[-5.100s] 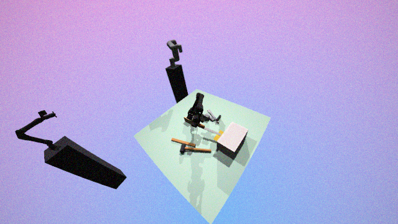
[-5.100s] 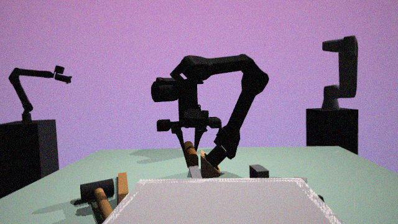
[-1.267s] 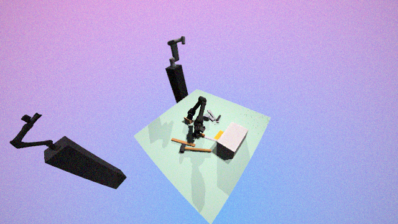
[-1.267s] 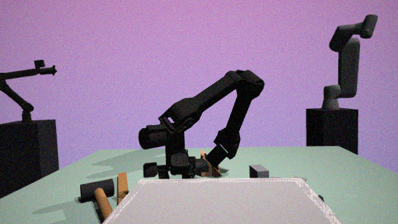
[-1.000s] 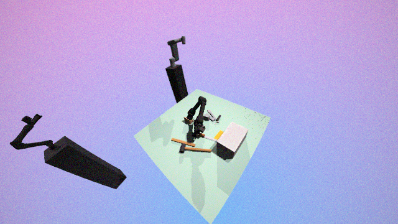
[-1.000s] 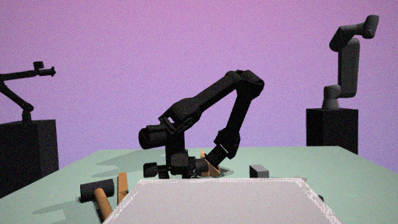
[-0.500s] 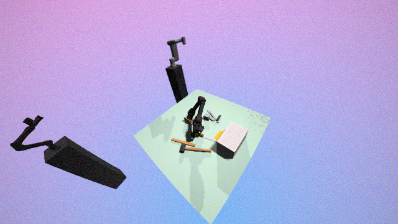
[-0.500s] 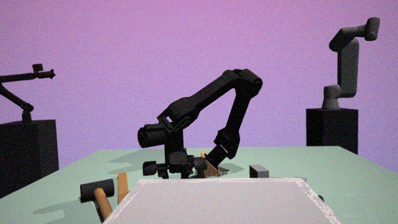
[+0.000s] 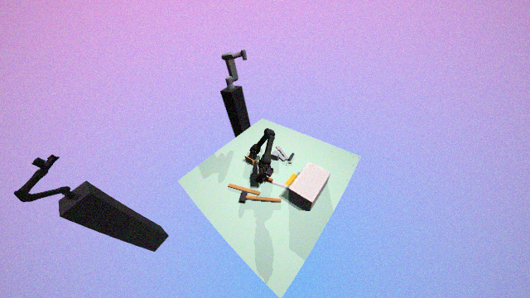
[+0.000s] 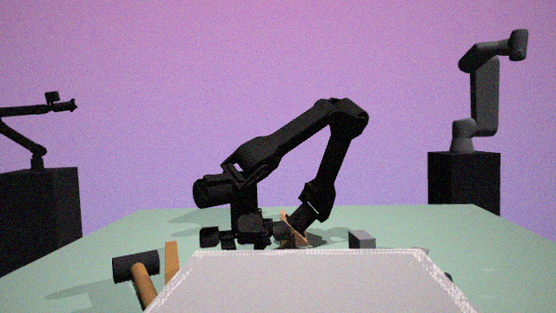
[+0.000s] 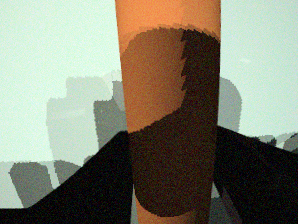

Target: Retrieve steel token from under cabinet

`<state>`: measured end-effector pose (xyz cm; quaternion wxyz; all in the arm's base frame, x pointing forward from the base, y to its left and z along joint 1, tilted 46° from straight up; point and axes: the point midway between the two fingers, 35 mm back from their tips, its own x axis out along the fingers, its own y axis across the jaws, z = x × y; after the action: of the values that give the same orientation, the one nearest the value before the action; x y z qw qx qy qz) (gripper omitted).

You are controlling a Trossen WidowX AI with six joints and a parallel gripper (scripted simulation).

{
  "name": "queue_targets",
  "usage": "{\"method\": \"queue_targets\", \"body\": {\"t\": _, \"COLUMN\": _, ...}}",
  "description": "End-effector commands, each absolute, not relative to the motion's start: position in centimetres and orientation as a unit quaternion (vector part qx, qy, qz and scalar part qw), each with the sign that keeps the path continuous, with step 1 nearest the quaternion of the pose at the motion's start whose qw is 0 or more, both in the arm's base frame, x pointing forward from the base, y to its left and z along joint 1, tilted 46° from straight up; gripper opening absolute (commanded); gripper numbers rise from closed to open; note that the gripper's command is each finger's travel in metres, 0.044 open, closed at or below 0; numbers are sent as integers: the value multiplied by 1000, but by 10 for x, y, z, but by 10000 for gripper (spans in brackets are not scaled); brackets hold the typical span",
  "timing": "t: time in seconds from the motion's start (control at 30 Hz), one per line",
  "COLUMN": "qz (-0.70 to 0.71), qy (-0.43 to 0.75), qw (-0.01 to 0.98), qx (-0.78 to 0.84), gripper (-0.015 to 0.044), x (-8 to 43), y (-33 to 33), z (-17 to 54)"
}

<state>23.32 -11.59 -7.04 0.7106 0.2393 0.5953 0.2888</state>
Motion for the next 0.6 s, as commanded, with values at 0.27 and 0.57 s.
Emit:
{"method": "queue_targets", "body": {"t": 0.27, "qz": 286, "qy": 596, "qw": 710, "qx": 242, "gripper": 0, "x": 251, "y": -117, "z": -68}}
{"method": "queue_targets", "body": {"t": 0.57, "qz": 286, "qy": 595, "qw": 711, "qx": 242, "gripper": 0, "x": 264, "y": -117, "z": -65}}
